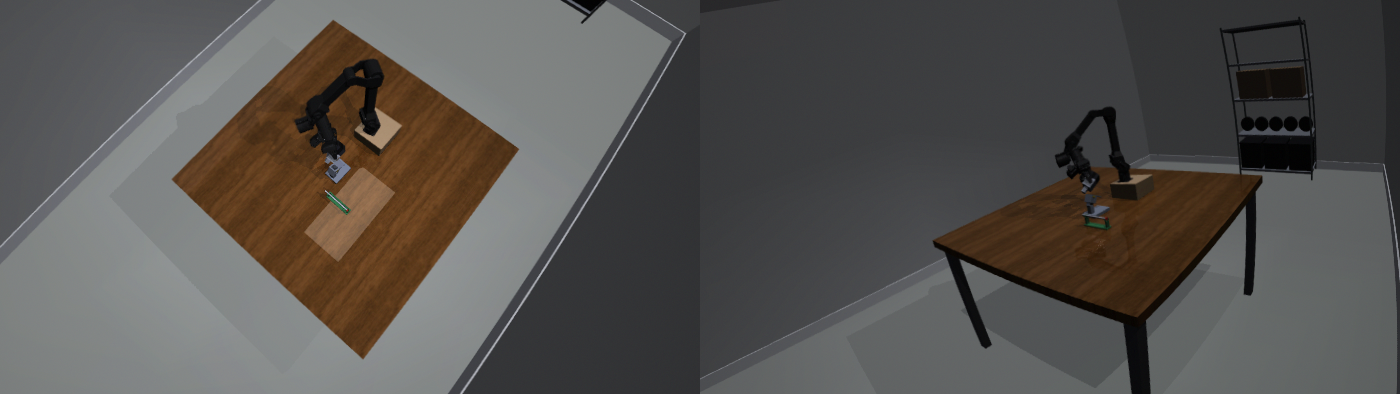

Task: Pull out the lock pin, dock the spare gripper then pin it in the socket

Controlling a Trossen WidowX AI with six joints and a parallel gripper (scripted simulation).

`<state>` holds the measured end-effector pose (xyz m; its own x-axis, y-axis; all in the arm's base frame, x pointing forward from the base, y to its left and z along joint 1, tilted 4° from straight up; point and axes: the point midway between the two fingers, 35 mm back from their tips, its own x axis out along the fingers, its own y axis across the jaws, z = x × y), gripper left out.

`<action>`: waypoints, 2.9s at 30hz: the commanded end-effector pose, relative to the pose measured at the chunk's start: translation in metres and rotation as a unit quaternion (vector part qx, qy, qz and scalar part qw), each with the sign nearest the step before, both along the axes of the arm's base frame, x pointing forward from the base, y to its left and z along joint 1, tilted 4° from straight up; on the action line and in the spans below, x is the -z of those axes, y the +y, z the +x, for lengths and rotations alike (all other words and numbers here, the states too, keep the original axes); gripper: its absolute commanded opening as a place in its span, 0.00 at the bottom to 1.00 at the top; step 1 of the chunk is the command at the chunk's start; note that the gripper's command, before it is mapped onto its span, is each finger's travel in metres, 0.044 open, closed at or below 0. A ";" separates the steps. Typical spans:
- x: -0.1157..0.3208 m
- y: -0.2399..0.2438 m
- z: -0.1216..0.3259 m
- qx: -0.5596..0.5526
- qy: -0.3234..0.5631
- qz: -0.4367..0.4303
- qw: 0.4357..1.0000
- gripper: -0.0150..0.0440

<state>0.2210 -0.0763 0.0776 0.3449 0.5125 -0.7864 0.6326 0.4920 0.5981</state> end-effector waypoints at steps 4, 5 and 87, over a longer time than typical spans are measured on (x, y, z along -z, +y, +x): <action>-0.013 0.014 0.001 0.071 0.053 0.108 0.990 0.25; -0.015 0.016 0.001 0.080 0.061 0.123 0.987 0.25; 0.025 0.024 0.034 0.188 0.164 0.282 0.926 0.25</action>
<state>0.2526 -0.0523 0.0551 0.3682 0.7626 -0.5319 0.8908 -0.1255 0.4368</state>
